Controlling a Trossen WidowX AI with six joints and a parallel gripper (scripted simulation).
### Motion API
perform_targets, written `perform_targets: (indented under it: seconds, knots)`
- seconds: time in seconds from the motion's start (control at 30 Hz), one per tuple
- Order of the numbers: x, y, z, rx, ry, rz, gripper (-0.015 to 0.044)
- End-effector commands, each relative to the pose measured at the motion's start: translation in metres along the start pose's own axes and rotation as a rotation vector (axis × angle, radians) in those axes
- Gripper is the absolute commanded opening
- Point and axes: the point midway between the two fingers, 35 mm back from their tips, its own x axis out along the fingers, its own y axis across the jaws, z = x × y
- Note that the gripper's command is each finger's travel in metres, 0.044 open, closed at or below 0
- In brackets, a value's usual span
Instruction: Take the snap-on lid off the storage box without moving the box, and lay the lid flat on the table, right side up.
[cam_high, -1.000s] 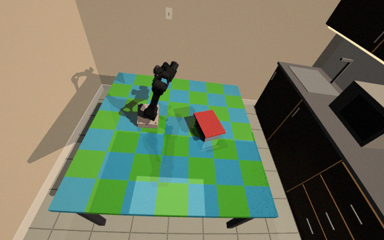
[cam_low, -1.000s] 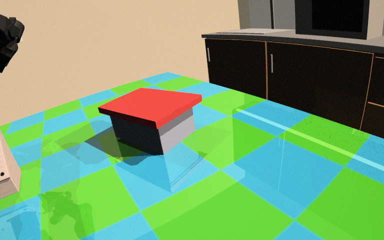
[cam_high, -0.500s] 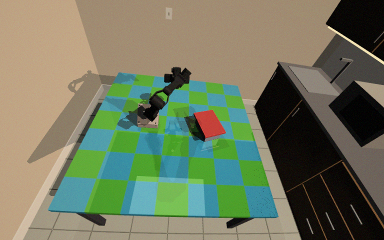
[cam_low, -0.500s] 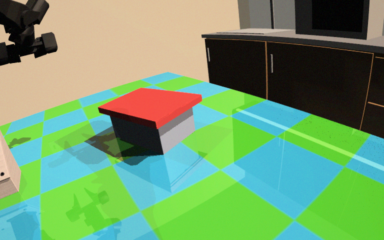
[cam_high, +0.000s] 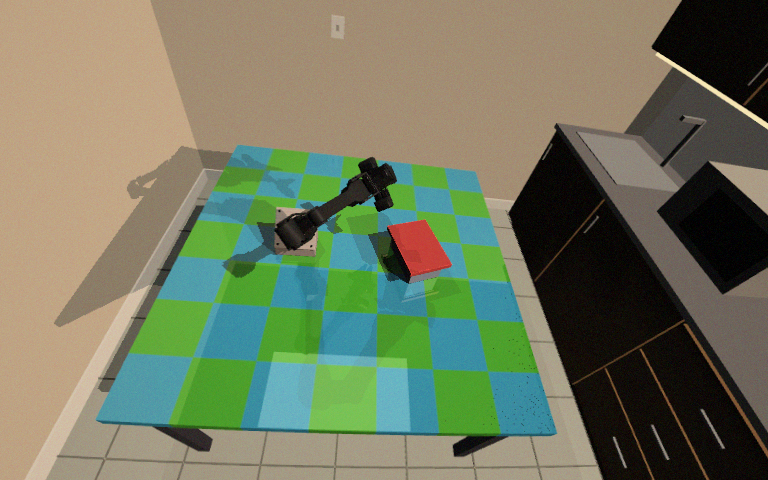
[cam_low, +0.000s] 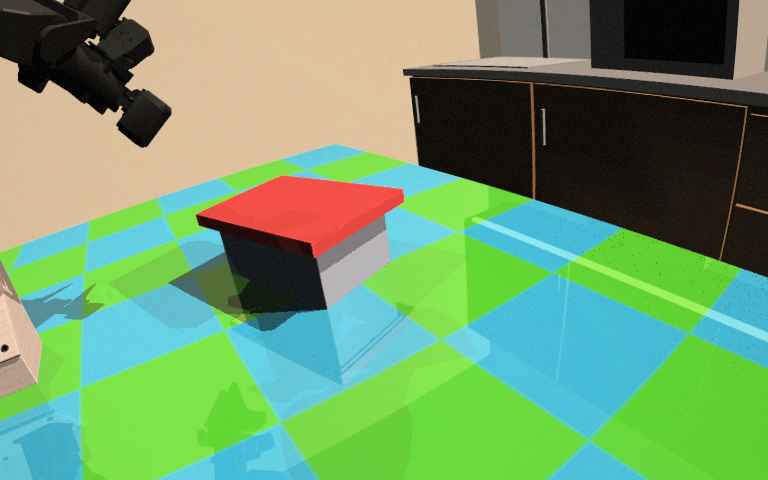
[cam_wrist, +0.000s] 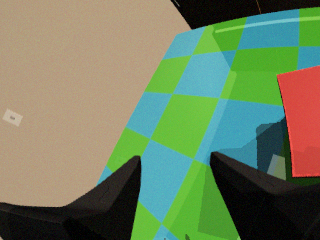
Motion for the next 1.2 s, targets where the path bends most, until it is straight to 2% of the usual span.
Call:
perform_targets:
  seconds: [0.0, 0.23, 0.37, 0.87, 1.03, 1.17]
  knots:
    - [-0.029, -0.060, 0.005, 0.407, -0.131, -0.183, 0.0235]
    - [-0.083, -0.138, -0.002, 0.979, -0.410, -0.389, 0.0235]
    - [-0.102, -0.160, -0.009, 1.155, -0.519, -0.441, 0.0235]
    - [-0.103, -0.163, -0.011, 1.170, -0.528, -0.445, 0.0235]
    - [-0.079, -0.195, -0.042, 1.170, -0.529, -0.446, 0.0235]
    - [-0.076, -0.199, -0.047, 1.168, -0.531, -0.447, 0.0235]
